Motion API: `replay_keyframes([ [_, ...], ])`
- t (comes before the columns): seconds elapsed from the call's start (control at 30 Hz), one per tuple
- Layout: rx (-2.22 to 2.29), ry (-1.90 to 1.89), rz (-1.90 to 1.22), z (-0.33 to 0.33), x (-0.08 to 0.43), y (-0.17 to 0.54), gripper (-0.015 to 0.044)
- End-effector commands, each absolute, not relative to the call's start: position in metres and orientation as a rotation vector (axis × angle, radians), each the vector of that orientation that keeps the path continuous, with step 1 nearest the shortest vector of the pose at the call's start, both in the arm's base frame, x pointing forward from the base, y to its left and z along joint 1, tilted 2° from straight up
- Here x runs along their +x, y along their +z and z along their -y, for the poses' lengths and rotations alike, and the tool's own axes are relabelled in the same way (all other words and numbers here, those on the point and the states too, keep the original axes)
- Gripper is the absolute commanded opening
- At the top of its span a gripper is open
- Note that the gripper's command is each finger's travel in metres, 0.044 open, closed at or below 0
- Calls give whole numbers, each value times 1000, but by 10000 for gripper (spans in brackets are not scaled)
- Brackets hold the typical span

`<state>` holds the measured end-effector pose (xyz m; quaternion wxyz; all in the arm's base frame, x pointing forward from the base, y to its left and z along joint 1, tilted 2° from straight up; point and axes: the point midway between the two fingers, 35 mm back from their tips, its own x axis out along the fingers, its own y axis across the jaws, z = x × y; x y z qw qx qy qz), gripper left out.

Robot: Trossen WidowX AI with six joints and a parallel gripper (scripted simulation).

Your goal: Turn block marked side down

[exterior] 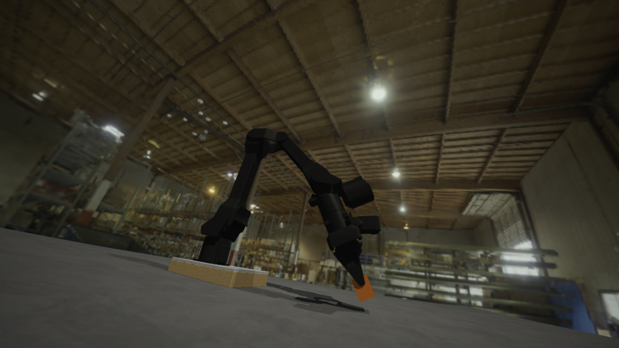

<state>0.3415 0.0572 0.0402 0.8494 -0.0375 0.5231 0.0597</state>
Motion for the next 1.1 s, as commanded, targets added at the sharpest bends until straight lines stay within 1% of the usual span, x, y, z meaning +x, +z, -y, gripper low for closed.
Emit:
replay_keyframes([
  [0.0, -76, 121, -1045, -56, 338, 40, 0],
  [0.2, -73, 122, -1013, -56, 339, 38, 0],
  [0.67, -62, 128, -825, -59, 354, 9, 0],
  [1.07, -51, 131, -662, -59, 353, -3, 0],
])
